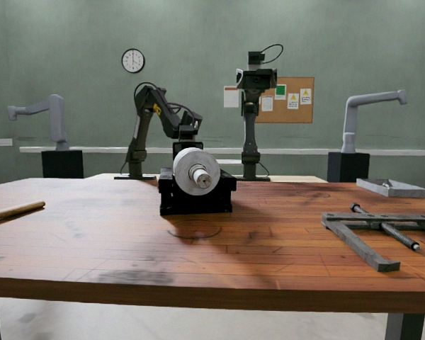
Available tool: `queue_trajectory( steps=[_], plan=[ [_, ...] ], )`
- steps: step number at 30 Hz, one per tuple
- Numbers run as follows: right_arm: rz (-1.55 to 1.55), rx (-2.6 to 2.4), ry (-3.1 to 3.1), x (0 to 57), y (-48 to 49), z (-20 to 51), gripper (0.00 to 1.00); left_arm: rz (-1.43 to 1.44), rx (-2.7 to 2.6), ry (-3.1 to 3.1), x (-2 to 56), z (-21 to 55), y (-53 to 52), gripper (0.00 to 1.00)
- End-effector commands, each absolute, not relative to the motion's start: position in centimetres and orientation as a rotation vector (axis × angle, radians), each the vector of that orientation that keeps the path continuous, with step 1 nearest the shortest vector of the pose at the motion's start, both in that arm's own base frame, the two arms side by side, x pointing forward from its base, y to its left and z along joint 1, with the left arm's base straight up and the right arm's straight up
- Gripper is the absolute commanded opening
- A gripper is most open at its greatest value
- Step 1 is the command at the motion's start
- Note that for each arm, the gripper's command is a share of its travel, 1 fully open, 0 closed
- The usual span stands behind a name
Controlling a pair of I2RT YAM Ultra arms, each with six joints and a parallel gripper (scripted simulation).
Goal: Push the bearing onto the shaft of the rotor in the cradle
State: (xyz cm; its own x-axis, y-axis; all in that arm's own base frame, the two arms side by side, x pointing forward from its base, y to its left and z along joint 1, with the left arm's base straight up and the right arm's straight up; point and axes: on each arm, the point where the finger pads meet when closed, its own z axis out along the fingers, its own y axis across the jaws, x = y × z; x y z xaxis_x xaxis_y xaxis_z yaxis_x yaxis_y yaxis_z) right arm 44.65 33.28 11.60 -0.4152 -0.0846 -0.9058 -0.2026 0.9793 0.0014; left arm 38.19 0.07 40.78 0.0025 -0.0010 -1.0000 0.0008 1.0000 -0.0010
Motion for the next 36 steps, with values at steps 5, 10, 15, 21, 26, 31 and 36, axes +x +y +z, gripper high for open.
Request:
queue_trajectory(
  steps=[5,10,15,21,26,31,36],
  plan=[
    [0.147,-0.172,1.955,46.2,33.5,13.2,0.44,0.012,-0.001,1.53,37.0,42.7,0.5,1.0],
    [0.161,-0.182,1.955,46.2,33.5,14.3,0.44,0.012,-0.001,1.53,37.0,42.7,0.5,1.0],
    [0.169,-0.155,1.921,46.5,33.2,16.0,0.44,0.012,-0.001,1.53,37.0,42.7,0.5,1.0],
    [0.169,-0.162,1.933,46.7,33.7,14.8,0.44,0.012,-0.001,1.53,37.0,42.7,0.5,1.0],
    [0.183,-0.164,1.93,45.2,34.1,14.9,0.44,0.012,-0.001,1.53,37.0,42.7,0.5,1.0],
    [0.163,-0.18,1.955,44.0,33.5,13.6,0.44,0.012,-0.001,1.53,37.0,42.7,0.5,1.0],
    [0.159,-0.188,1.955,44.1,33.7,14.6,0.44,0.012,-0.001,1.53,37.0,42.7,0.5,1.0]
  ],
)
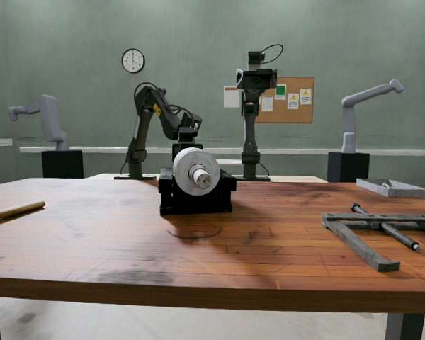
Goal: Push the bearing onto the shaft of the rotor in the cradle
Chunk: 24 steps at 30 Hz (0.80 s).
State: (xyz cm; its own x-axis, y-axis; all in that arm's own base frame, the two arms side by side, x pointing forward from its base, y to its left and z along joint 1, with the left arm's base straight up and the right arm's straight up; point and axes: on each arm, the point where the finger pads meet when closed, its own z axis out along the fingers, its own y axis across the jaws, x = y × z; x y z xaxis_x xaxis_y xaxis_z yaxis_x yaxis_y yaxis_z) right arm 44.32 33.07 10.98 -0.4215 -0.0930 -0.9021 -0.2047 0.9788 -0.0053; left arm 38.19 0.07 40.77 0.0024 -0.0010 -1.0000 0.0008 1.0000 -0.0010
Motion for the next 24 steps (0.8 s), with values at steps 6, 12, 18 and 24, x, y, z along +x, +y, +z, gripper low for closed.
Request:
queue_trajectory(
  steps=[6,12,18,24],
  plan=[
    [0.165,-0.181,1.942,45.1,33.6,15.5,0.44,0.012,-0.001,1.53,37.0,42.7,0.5,1.0],
    [0.172,-0.159,1.929,45.6,33.2,15.9,0.44,0.012,-0.001,1.53,37.0,42.7,0.5,1.0],
    [0.175,-0.153,1.935,42.3,33.1,14.7,0.44,0.012,-0.001,1.53,37.0,42.7,0.5,1.0],
    [0.166,-0.166,1.95,40.5,32.5,13.8,0.44,0.012,-0.001,1.53,37.0,42.7,0.5,1.0]
  ],
)
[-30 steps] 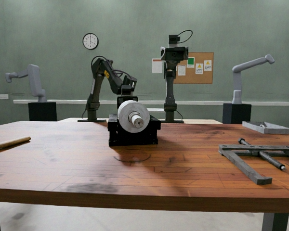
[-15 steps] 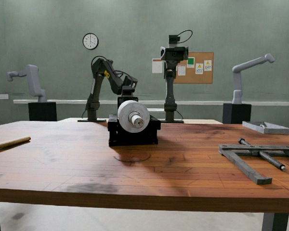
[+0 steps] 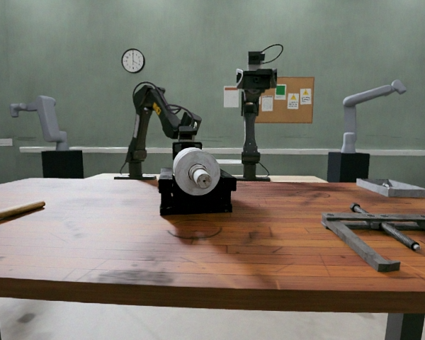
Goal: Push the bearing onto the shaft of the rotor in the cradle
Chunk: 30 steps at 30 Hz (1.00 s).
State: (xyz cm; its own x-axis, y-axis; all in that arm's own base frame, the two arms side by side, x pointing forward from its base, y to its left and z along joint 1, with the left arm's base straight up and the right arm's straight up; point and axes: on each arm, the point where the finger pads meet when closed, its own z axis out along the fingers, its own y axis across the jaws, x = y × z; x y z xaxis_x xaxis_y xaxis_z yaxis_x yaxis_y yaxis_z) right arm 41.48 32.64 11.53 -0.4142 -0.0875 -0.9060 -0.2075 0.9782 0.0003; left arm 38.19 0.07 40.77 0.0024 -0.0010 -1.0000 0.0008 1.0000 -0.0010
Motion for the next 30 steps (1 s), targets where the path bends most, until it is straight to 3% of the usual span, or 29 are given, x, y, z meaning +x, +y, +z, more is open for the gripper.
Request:
queue_trajectory(
  steps=[1,16,30],
  plan=[
    [0.166,-0.167,1.951,40.1,32.4,13.8,0.44,0.012,-0.001,1.53,37.0,42.7,0.5,1.0],
    [0.199,-0.146,1.914,41.1,32.9,16.3,0.44,0.012,-0.001,1.53,37.0,42.7,0.5,1.0],
    [0.165,-0.184,1.95,40.4,32.9,13.5,0.44,0.012,-0.001,1.53,37.0,42.7,0.5,1.0]
  ],
)
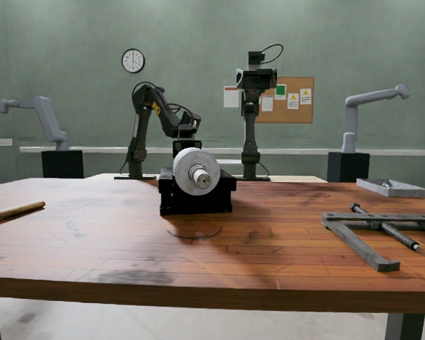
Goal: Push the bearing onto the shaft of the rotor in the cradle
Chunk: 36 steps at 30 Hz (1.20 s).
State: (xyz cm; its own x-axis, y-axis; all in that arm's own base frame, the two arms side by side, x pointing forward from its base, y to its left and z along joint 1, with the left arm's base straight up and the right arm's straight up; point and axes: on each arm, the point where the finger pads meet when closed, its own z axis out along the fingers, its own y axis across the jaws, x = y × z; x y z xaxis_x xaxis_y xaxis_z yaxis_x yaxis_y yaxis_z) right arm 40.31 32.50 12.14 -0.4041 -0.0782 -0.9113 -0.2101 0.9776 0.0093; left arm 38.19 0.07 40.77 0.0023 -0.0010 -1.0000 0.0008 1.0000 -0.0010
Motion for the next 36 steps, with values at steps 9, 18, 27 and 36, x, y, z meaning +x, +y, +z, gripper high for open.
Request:
queue_trajectory(
  steps=[9,18,27,36],
  plan=[
    [0.164,-0.16,1.933,41.0,31.9,14.7,0.44,0.012,-0.001,1.53,37.0,42.7,0.5,1.0],
    [0.198,-0.149,1.909,41.9,32.0,16.6,0.44,0.013,-0.001,1.53,37.0,42.7,0.5,1.0],
    [0.191,-0.162,1.924,43.3,28.3,19.1,0.44,0.015,-0.003,1.531,37.0,42.7,0.6,1.0],
    [0.175,-0.142,1.921,44.1,24.1,20.9,0.44,0.011,-0.004,1.548,37.3,42.0,0.5,1.0]
  ],
)
